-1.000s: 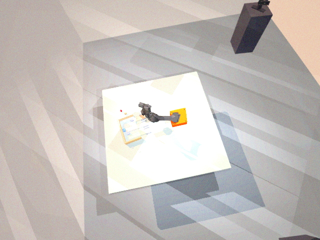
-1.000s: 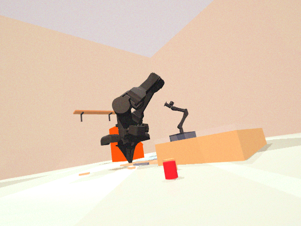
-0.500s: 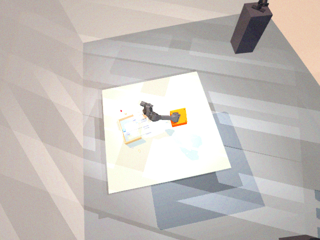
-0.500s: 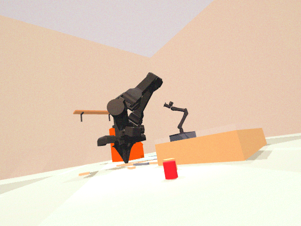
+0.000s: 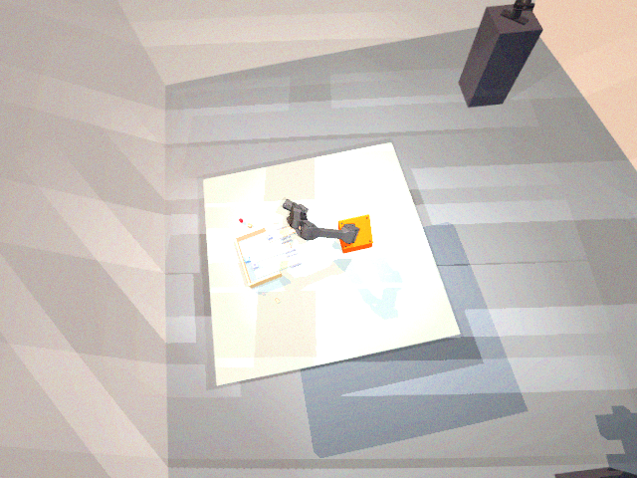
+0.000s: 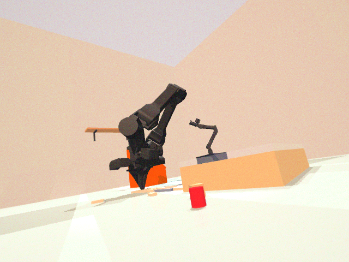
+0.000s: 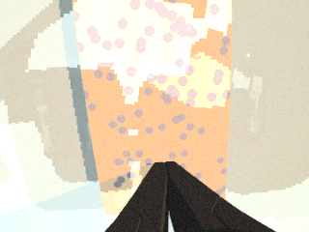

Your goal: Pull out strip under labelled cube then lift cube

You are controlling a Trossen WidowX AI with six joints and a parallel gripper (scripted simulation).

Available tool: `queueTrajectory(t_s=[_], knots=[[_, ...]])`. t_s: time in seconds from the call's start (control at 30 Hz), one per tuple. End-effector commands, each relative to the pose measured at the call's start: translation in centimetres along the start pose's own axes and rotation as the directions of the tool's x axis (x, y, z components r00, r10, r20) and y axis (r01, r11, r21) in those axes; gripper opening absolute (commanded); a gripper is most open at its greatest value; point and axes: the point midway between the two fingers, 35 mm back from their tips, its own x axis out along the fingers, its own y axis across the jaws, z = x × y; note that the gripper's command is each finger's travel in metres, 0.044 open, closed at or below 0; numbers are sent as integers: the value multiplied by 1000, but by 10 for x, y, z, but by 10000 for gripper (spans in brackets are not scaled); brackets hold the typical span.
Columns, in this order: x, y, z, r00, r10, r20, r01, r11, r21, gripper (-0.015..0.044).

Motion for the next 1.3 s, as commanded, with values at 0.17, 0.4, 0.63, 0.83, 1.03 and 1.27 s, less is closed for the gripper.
queueTrajectory(t_s=[0.17, 0.4, 0.63, 0.83, 1.03, 1.27], knots=[[4, 3, -22, 1000, 7, -23, -7, 1000, 9, 0], [4, 3, -32, 1000, 7, -24, -7, 1000, 9, 0], [4, 3, -41, 1000, 7, -24, -7, 1000, 10, 0], [3, 3, -42, 1000, 7, -24, -7, 1000, 10, 0], [3, 3, -42, 1000, 7, -24, -7, 1000, 10, 0], [3, 3, -42, 1000, 7, -24, -7, 1000, 10, 0]])
